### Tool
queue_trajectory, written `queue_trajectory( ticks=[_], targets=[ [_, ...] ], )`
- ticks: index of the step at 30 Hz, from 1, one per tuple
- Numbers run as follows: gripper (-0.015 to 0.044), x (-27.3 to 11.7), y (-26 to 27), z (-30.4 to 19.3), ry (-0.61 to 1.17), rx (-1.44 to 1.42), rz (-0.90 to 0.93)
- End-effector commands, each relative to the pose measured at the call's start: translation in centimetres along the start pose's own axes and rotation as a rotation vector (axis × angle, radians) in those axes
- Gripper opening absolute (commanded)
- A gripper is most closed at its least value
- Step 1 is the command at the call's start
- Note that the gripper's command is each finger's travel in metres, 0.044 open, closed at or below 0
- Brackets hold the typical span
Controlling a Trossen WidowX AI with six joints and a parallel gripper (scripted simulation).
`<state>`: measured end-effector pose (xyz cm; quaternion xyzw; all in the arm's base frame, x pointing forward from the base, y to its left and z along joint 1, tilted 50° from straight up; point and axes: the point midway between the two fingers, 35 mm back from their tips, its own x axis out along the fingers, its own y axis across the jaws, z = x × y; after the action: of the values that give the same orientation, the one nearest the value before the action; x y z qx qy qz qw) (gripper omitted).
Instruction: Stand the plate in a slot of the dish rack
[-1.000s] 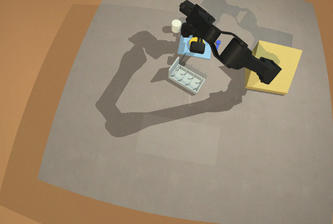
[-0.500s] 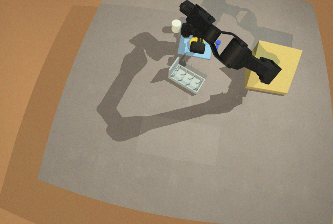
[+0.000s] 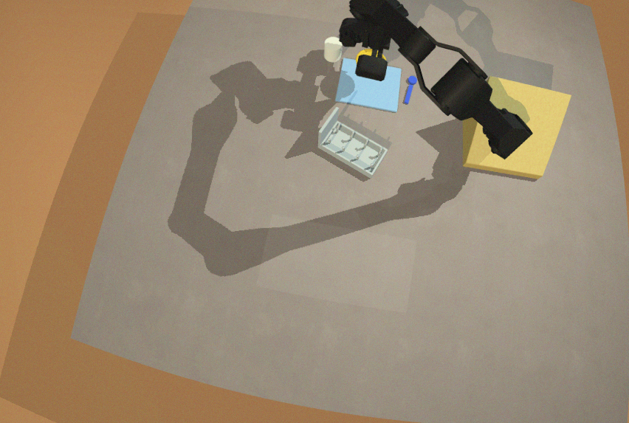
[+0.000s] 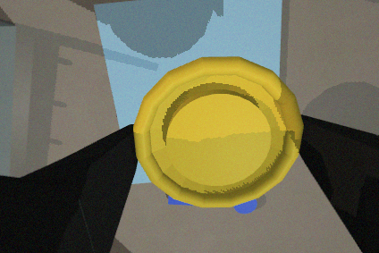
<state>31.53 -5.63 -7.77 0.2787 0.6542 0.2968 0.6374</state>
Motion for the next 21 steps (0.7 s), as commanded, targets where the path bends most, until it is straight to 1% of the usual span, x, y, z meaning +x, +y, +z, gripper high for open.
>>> queue_trajectory(
  ticks=[1, 21],
  targets=[
    [0.0000, -2.0, -0.1, 0.3, -0.007, -0.002, -0.009],
    [0.0000, -9.1, -0.4, 0.7, 0.018, -0.021, 0.002]
  ],
)
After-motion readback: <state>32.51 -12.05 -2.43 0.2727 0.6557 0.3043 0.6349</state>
